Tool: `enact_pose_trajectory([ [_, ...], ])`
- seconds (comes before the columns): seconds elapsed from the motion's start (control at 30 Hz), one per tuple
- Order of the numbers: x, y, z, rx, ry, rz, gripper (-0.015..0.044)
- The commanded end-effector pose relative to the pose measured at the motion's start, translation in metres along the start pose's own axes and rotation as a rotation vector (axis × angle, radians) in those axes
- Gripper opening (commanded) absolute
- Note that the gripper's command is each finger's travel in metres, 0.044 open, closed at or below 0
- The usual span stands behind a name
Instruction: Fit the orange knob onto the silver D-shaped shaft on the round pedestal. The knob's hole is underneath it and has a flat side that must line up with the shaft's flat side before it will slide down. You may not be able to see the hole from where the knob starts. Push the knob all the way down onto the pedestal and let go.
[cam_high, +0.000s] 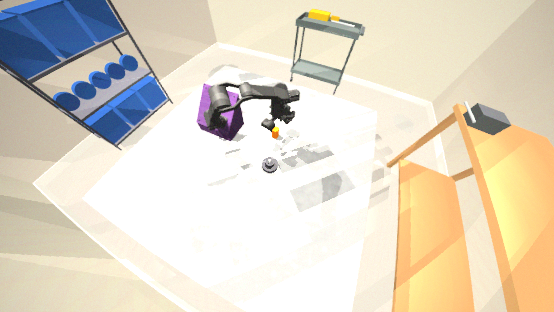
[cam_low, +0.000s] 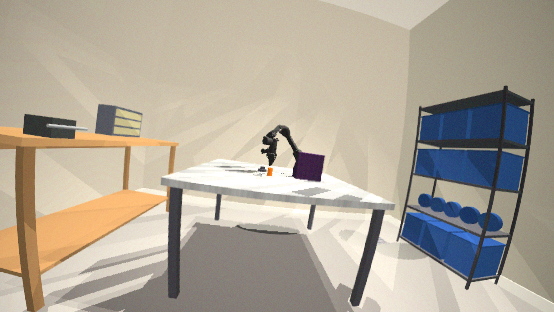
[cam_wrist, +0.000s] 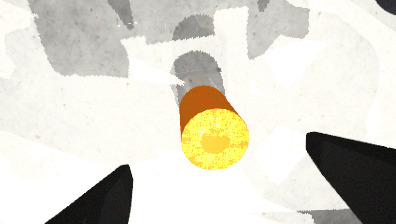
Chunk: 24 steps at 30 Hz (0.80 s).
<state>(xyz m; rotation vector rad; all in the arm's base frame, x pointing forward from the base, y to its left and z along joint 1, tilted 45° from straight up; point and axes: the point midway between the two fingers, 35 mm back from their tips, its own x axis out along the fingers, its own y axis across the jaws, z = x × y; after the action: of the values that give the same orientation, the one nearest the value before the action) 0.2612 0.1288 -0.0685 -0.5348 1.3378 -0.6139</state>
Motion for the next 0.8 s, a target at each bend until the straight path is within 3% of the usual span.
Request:
enact_pose_trajectory([
  [0.0,0.006,-0.001,-0.001,-0.006,-0.002,-0.006,0.044],
  [0.77,0.044,0.0,-0.001,-0.002,-0.001,-0.004,0.044],
])
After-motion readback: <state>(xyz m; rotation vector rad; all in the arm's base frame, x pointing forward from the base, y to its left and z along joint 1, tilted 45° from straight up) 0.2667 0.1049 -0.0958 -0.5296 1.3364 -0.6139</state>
